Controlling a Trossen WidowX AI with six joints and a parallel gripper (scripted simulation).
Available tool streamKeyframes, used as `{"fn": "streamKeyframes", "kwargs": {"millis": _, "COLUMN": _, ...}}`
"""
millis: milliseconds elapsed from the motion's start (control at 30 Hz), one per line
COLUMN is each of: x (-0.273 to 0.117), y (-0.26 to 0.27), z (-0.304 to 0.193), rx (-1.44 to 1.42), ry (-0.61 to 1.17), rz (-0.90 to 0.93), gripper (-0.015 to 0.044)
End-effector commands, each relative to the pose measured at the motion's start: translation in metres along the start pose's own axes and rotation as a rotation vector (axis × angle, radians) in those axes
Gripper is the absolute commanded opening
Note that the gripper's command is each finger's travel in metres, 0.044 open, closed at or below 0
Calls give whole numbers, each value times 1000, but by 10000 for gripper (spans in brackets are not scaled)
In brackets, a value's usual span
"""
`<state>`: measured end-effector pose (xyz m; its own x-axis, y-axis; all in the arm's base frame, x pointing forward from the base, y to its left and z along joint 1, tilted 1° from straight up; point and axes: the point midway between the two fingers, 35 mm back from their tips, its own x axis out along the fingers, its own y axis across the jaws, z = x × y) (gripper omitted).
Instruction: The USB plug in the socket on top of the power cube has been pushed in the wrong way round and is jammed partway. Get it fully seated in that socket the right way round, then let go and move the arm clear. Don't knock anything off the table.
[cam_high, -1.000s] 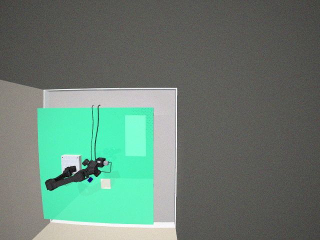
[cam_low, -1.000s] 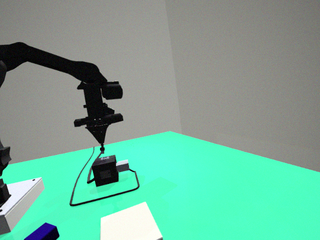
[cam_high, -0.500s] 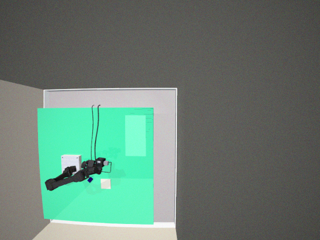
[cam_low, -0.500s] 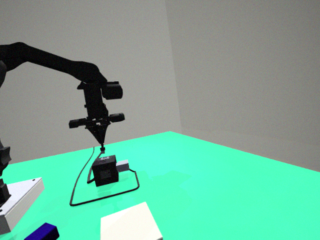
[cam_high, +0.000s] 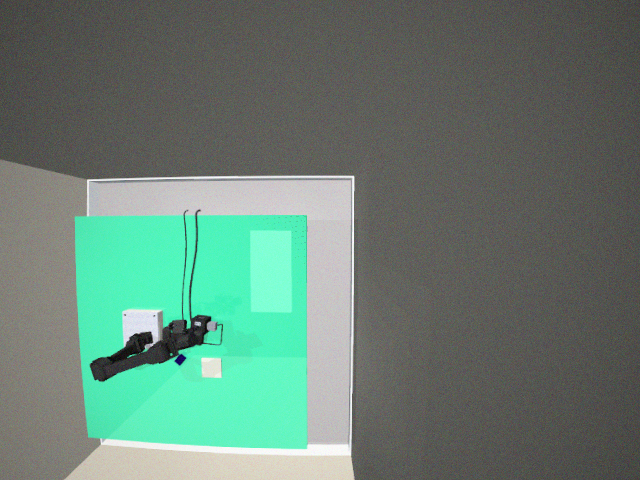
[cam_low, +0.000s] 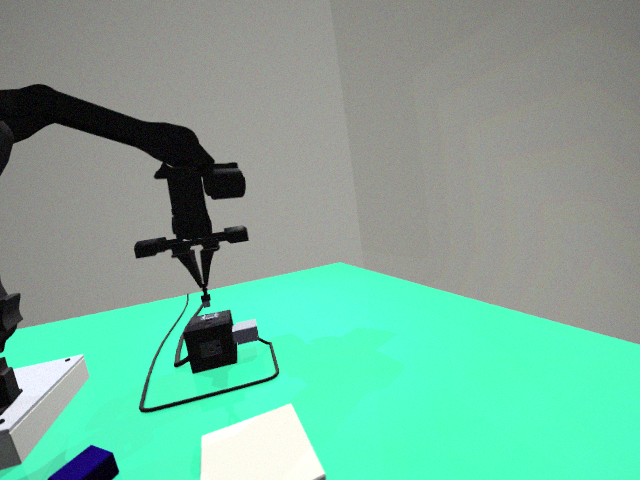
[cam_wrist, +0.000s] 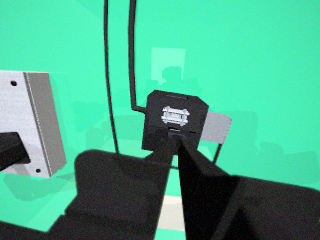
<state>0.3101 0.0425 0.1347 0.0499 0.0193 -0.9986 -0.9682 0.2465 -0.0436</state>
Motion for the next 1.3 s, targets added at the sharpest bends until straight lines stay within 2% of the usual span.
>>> {"fn": "streamKeyframes", "kwargs": {"millis": 0, "x": 0, "y": 0, "z": 0, "rx": -9, "ry": 0, "rz": 1, "gripper": 0}}
{"fn": "streamKeyframes", "kwargs": {"millis": 1267, "x": 4, "y": 0, "z": 1, "rx": -5, "ry": -31, "rz": 1, "gripper": 0}}
